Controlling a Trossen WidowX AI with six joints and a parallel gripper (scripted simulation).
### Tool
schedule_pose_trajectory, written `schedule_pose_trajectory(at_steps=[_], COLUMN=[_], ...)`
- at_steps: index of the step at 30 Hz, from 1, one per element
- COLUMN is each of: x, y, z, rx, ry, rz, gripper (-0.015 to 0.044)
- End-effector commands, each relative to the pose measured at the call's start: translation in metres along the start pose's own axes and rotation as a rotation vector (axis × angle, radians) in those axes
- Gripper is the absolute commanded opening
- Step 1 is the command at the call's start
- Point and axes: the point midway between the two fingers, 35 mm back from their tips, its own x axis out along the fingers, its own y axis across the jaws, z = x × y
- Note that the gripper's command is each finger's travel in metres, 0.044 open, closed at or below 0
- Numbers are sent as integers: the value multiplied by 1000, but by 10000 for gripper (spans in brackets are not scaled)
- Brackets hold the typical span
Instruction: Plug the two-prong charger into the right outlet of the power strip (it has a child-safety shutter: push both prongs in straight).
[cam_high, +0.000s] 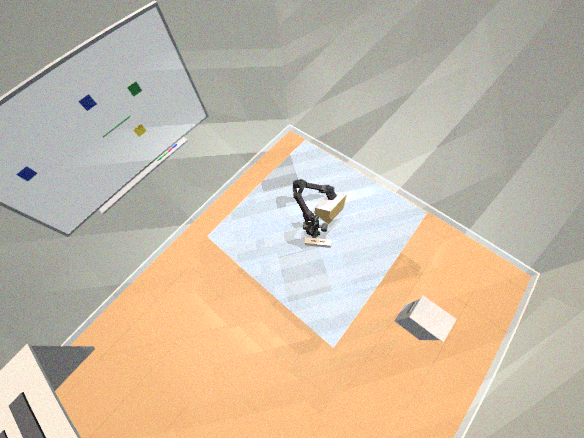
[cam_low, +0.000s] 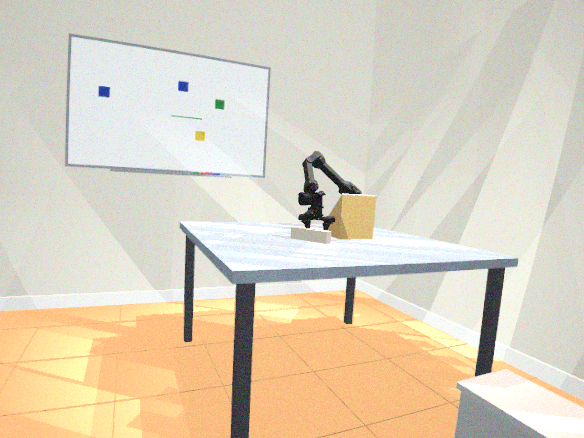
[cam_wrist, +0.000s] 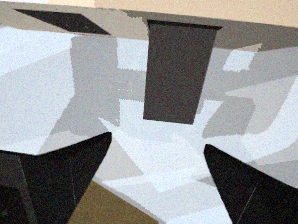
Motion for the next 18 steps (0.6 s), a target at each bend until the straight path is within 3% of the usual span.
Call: schedule_pose_trajectory(at_steps=[1, 5, 14, 18], x=[-1, -4, -74, -80], y=[-1, 0, 0, 0], z=[-6, -2, 9, 9], rx=[0, 3, -7, -10], ry=[-2, -37, -563, -605], rz=[-6, 4, 0, -6], gripper=[440, 440, 440, 440])
